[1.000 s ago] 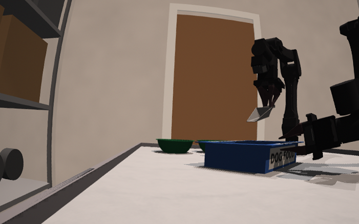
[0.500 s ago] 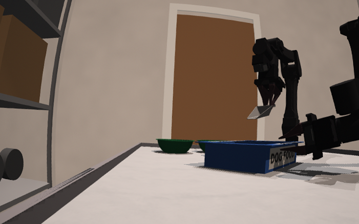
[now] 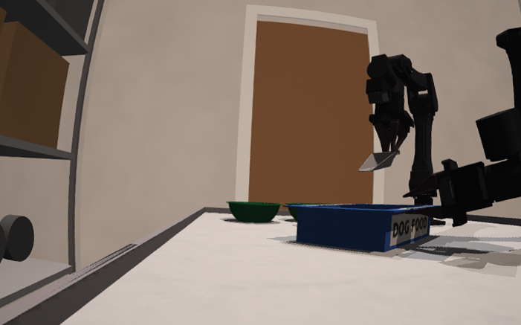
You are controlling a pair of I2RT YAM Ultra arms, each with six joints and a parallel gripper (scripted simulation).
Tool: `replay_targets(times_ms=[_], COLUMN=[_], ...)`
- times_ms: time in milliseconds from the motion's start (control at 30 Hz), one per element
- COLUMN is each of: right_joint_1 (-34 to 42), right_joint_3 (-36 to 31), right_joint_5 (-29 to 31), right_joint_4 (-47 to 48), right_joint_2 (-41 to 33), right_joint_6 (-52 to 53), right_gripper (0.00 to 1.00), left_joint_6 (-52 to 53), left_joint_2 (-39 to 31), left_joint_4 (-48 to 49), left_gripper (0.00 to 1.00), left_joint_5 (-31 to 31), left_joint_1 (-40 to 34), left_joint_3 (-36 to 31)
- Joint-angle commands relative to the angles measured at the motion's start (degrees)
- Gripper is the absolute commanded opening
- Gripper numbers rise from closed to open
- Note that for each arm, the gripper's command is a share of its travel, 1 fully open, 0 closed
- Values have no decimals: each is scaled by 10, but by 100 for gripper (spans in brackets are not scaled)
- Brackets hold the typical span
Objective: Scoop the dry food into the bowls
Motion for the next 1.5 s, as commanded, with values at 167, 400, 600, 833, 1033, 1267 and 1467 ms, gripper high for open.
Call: replay_targets(times_ms=[167, 400, 600, 833, 1033, 1267, 1467], right_joint_1=[4, 4, 4, 4, 4, 4, 4], right_joint_3=[26, 26, 26, 26, 26, 26, 26], right_joint_5=[0, 0, 0, 0, 0, 0, 0], right_joint_4=[15, 15, 15, 15, 15, 15, 15], right_joint_2=[-22, -22, -22, -22, -22, -22, -22], right_joint_6=[3, 3, 3, 3, 3, 3, 3], right_gripper=[0, 0, 0, 0, 0, 0, 0], left_joint_6=[-3, -5, -6, -2, -10, -5, -4], left_joint_2=[-40, -47, -59, -67, -78, -86, -87], left_joint_4=[-9, -25, -26, -31, -47, -50, -52], left_gripper=[26, 26, 26, 26, 26, 0, 0], left_joint_5=[4, 0, -3, -5, -10, -11, -11], left_joint_1=[-12, -15, -18, -22, -26, -30, -22], left_joint_3=[24, 26, 28, 34, 40, 44, 44])
